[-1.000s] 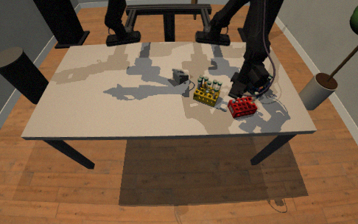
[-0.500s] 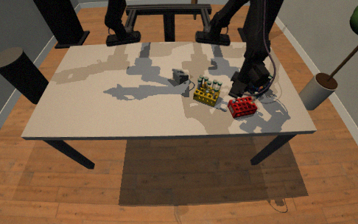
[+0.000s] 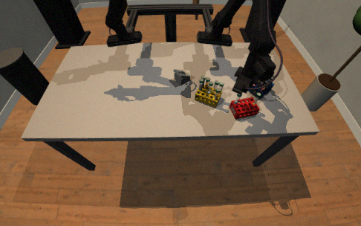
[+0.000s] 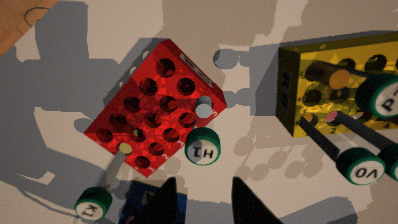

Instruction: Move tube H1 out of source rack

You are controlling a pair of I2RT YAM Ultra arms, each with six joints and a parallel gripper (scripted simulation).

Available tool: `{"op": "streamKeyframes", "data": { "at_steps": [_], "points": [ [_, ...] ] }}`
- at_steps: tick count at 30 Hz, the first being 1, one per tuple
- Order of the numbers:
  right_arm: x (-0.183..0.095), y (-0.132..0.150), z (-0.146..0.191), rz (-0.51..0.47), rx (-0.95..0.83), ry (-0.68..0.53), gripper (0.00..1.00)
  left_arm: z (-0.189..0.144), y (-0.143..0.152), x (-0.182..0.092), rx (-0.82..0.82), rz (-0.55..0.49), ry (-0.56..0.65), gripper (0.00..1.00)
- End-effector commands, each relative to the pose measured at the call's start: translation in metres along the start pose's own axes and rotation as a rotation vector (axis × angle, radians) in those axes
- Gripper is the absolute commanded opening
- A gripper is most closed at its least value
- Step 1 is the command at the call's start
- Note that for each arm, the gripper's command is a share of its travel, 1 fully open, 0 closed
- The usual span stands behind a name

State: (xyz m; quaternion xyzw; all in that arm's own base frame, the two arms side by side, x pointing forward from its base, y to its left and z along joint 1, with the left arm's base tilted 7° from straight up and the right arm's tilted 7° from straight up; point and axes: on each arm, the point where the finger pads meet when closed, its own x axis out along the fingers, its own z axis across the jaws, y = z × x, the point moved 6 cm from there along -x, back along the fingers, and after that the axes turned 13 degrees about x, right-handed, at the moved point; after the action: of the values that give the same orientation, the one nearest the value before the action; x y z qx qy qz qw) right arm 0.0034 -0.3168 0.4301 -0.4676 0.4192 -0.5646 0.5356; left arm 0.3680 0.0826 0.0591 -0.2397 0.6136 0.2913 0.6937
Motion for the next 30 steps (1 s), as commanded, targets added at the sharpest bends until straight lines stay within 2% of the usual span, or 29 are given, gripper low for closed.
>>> {"op": "streamKeyframes", "data": {
  "at_steps": [1, 12, 26, 30],
  "points": [
    [-0.011, -0.02, -0.002, -0.033, 0.011, 0.016, 0.0, 0.003, -0.005, -0.03, -0.003, -0.019, -0.028, 0.3],
    [-0.011, -0.02, -0.002, -0.033, 0.011, 0.016, 0.0, 0.003, -0.006, -0.053, -0.002, -0.018, -0.029, 0.3],
    [-0.011, -0.02, -0.002, -0.033, 0.011, 0.016, 0.0, 0.006, 0.0, -0.052, -0.011, -0.017, -0.028, 0.3],
    [-0.011, -0.02, -0.002, -0.033, 0.011, 0.016, 0.0, 0.007, 0.001, -0.042, -0.009, 0.0, -0.004, 0.3]
  ]
}}
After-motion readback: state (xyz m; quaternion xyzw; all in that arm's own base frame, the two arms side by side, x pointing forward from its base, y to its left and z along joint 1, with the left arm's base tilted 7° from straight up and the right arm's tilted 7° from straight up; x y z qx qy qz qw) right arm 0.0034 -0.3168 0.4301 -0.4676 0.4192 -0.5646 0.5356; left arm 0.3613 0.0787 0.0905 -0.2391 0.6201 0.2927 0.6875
